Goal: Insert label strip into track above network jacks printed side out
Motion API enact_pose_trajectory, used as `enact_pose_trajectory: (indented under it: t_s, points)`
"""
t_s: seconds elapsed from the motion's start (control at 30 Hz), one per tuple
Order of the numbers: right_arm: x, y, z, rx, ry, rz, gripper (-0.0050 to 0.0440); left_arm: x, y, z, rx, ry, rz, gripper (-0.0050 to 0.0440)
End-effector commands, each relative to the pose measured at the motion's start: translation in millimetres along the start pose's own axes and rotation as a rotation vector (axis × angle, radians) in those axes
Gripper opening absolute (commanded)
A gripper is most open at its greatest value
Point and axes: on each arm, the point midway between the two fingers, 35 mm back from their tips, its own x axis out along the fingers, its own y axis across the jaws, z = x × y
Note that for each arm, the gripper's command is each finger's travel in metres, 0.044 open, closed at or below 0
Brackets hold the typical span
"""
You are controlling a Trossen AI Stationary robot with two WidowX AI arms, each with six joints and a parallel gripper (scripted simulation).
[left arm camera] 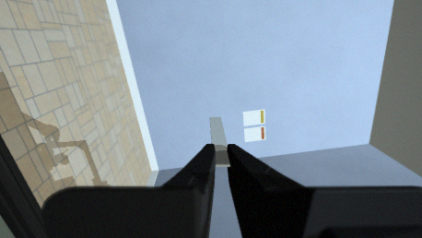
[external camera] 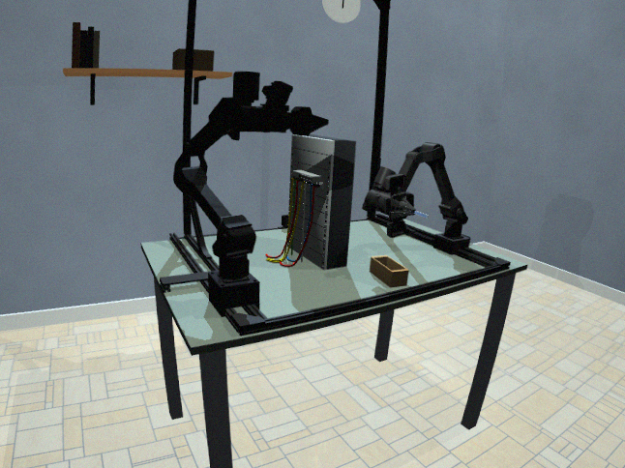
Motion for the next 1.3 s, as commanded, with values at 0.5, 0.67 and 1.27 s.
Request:
enact_pose_trajectory:
  t_s: [0.5, 0.67, 1.27]
  points:
    - [3, -9, 2, -0.047, -0.002, 0.001, 0.0344, -31, -9, 9, -0.129, 0.074, -0.003, -0.0050]
    - [19, -39, 1, -0.183, -0.005, 0.002, 0.0224, -31, -9, 9, -0.129, 0.074, -0.003, -0.0050]
    - [86, -104, -28, -0.552, -0.012, 0.001, 0.0160, -31, -9, 9, -0.129, 0.074, -0.003, -0.0050]
